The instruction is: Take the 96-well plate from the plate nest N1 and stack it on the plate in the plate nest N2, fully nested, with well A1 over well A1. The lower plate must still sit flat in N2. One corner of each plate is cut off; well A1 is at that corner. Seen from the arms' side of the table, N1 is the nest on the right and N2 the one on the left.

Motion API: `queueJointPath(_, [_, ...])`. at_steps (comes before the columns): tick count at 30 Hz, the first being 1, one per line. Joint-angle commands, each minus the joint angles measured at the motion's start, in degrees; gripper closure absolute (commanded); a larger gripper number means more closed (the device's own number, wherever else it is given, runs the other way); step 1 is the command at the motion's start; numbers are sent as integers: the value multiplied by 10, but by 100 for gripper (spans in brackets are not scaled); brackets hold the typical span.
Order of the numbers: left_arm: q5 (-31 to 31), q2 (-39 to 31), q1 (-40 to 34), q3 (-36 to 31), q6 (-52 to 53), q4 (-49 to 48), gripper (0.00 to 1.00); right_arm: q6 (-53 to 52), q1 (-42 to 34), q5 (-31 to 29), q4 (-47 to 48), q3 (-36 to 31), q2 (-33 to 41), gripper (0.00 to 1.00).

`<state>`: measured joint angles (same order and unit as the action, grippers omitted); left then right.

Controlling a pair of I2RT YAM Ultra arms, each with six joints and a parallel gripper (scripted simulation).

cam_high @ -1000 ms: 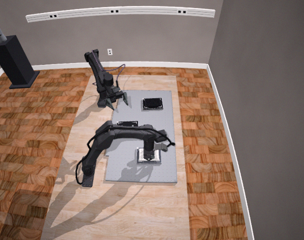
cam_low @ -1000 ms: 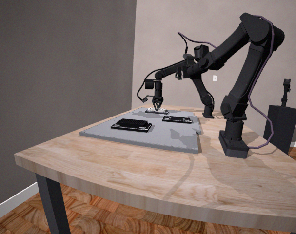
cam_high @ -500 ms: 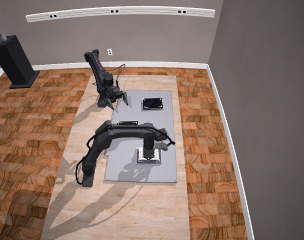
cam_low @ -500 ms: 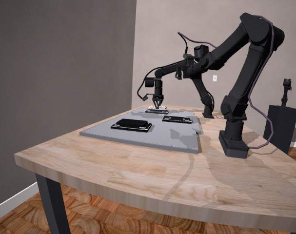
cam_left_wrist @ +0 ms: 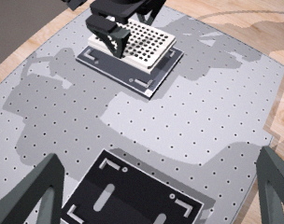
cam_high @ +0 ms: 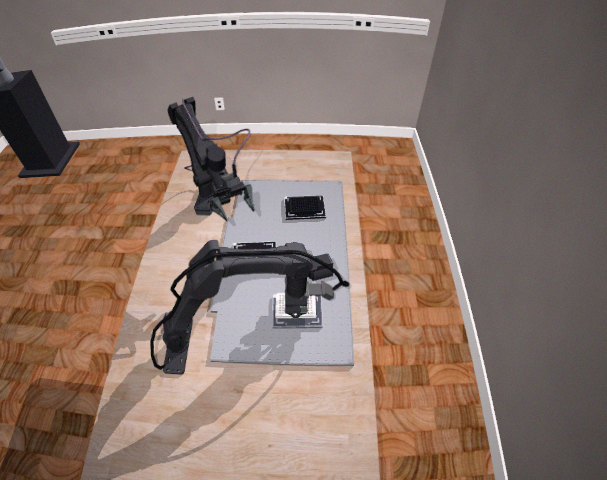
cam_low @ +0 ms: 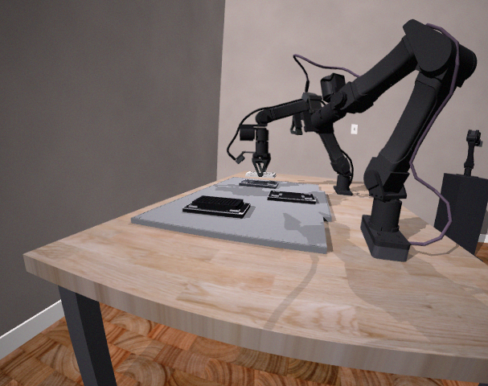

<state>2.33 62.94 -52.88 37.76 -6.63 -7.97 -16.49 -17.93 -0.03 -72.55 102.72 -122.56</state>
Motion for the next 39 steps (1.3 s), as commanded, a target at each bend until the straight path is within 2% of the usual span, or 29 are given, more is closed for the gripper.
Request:
queueJointPath(1, [-17,-69,-12,28,-9,115,0,-3,1,2,-4,22,25,20])
queueJointPath(11, [-41,-326,-32,112,-16,480,0,-1,1,0,0,17,18,20])
queueJointPath(13, [-41,-326,-32,112,-16,480,0,-1,1,0,0,17,18,20])
queueJointPath(14, [-43,-355,-32,148,-16,555,0,-1,1,0,0,17,18,20])
queueJointPath(19, [-38,-403,-22,206,-10,677,0,-1,1,0,0,17,18,20])
queueJointPath(23, [-35,-419,-17,230,-14,717,0,-8,1,1,1,22,25,20])
queueJointPath(28, [-41,-423,-23,237,-17,716,0,-86,-35,5,22,-11,37,20])
queueJointPath(30, [-41,-423,-23,237,-17,716,0,-86,-35,5,22,-11,37,20])
queueJointPath(35, [-47,-424,-27,237,-20,717,0,-219,-148,9,23,-63,67,20])
queueJointPath(39, [-49,-424,-30,238,-22,717,0,-288,-237,5,24,-51,63,20])
